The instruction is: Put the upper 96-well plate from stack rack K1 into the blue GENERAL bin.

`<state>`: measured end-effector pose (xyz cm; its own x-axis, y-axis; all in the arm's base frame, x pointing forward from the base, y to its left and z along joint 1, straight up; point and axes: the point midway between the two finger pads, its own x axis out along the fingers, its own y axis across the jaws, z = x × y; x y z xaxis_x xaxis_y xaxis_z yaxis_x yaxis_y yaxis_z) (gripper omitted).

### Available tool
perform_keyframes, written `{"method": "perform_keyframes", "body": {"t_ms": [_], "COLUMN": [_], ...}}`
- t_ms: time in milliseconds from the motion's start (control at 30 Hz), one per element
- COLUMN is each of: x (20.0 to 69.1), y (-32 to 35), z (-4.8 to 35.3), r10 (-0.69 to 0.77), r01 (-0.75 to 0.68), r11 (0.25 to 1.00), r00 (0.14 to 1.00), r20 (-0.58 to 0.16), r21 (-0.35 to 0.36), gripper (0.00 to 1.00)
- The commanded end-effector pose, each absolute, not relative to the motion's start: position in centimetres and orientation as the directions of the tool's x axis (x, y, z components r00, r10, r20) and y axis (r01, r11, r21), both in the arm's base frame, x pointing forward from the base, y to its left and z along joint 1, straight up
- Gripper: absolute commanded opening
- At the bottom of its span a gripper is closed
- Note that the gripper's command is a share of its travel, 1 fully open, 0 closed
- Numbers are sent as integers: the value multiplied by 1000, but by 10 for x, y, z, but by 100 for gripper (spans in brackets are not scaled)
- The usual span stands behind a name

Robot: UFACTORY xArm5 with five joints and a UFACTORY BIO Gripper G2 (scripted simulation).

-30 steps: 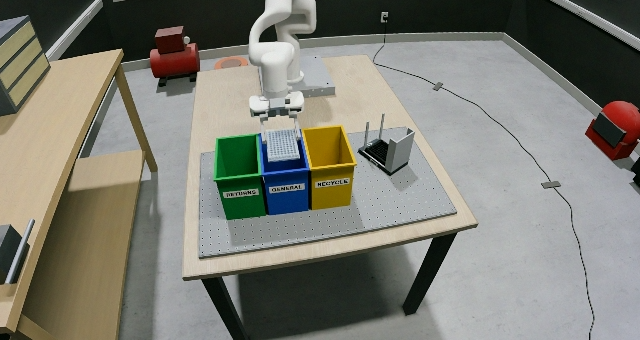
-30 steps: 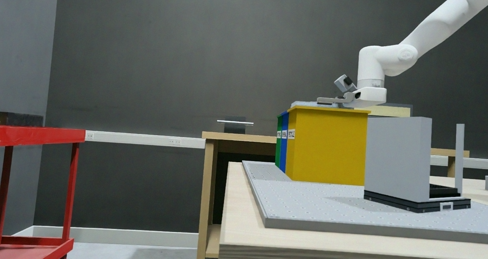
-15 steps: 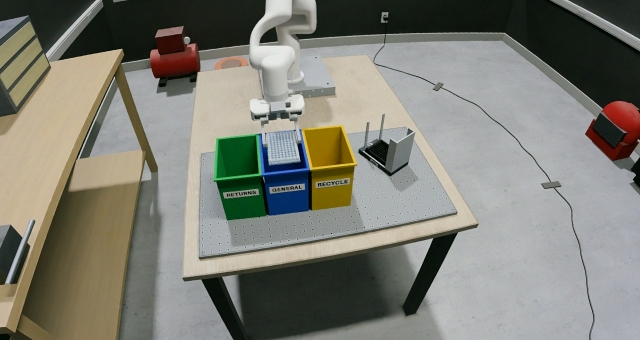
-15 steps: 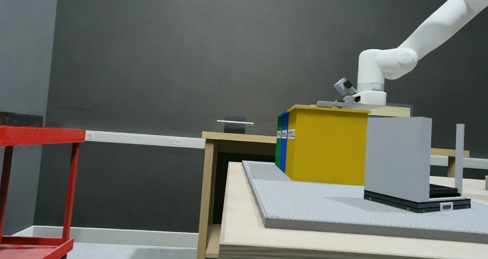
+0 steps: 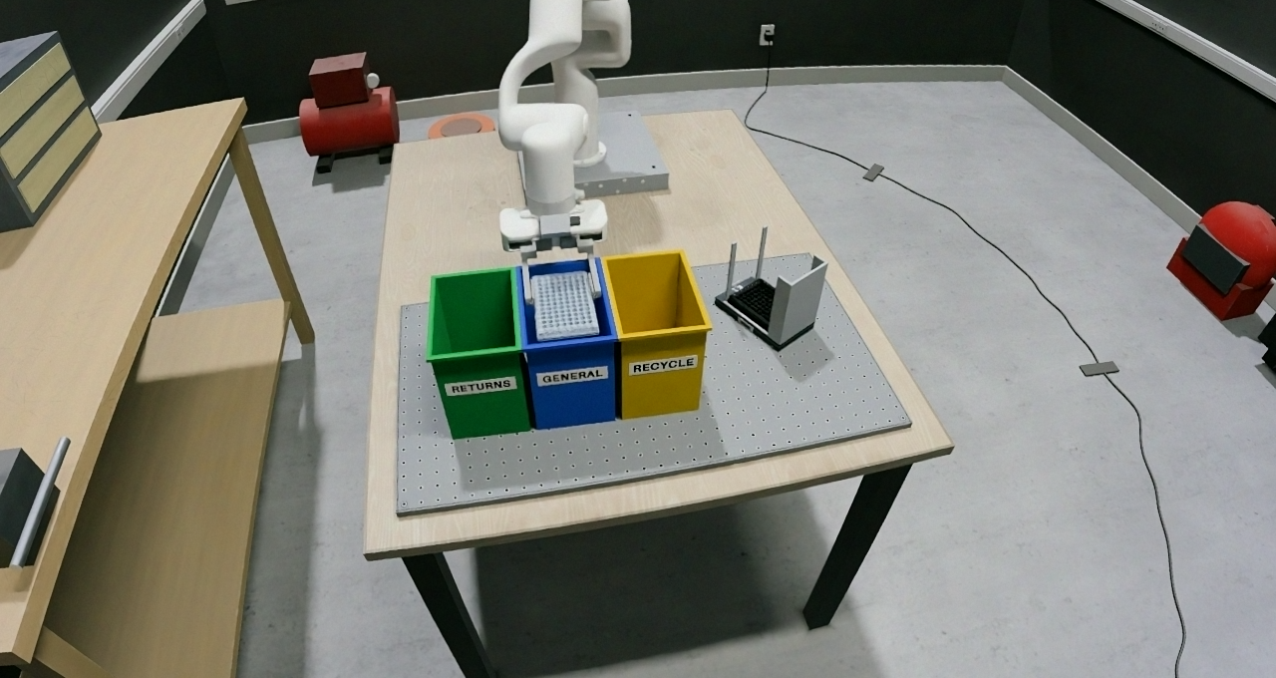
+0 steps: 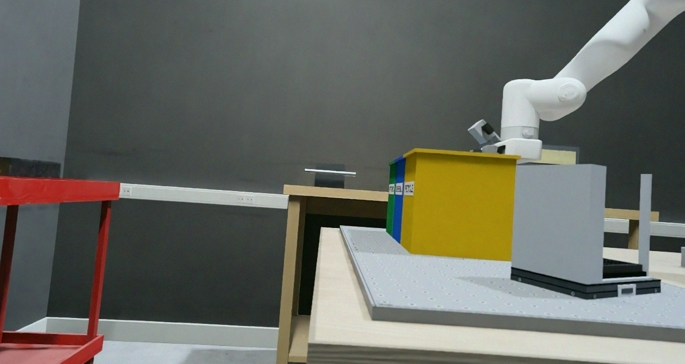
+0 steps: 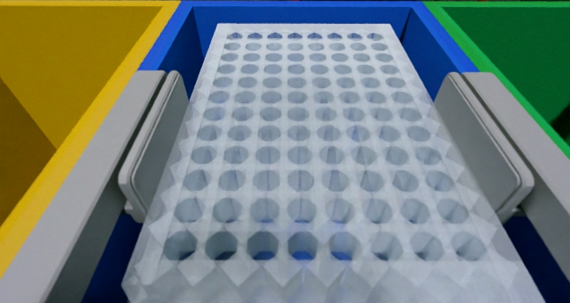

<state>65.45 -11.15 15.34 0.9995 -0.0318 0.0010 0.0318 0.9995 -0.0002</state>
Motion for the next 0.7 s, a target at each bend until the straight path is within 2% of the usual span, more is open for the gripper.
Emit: {"method": "perform_keyframes", "body": {"t_ms": [0, 500, 533, 667], "x": [655, 655, 655, 655], "y": [-112, -112, -112, -112], "z": [155, 155, 155, 155], "r10": [-32, -32, -32, -32], "r01": [32, 32, 32, 32], "r11": [999, 999, 999, 999], "r00": [999, 999, 999, 999], "r20": [5, 5, 5, 5], "r21": [-3, -3, -3, -3], "gripper": [0, 0, 18, 18]}}
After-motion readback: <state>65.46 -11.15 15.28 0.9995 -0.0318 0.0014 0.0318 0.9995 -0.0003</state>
